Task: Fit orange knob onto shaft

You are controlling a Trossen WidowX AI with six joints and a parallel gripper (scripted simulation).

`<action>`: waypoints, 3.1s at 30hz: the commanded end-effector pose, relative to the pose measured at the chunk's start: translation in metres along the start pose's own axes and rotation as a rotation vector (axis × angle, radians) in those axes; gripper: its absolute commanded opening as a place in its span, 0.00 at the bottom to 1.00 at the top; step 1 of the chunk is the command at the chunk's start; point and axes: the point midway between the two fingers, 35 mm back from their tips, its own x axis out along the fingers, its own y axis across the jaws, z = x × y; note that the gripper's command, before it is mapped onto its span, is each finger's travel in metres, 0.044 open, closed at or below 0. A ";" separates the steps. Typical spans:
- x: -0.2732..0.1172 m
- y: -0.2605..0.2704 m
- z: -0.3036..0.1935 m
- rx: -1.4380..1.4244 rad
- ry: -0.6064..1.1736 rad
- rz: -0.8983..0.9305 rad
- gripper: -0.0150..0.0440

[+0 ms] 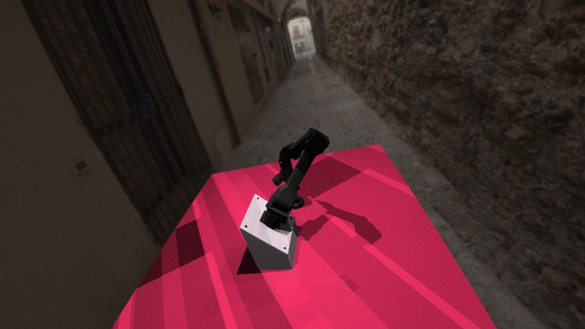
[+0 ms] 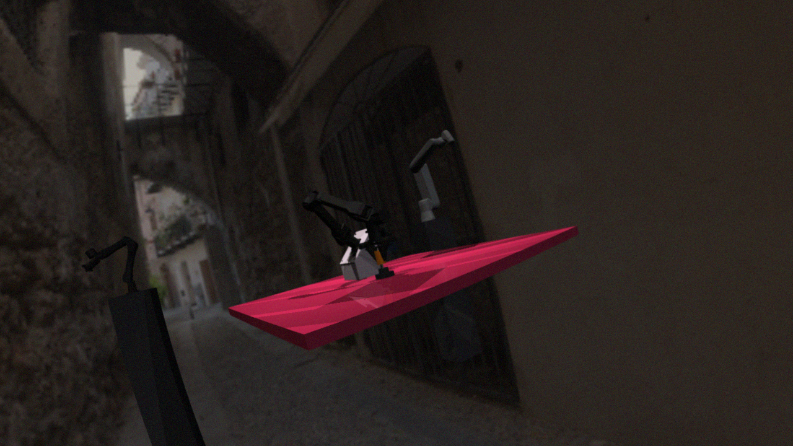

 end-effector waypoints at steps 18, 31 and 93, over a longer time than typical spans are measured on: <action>0.000 0.000 0.000 0.209 -0.003 -0.001 0.25; -0.001 0.000 0.000 0.209 -0.003 -0.001 0.25; 0.000 0.000 0.000 0.628 -0.003 0.000 0.25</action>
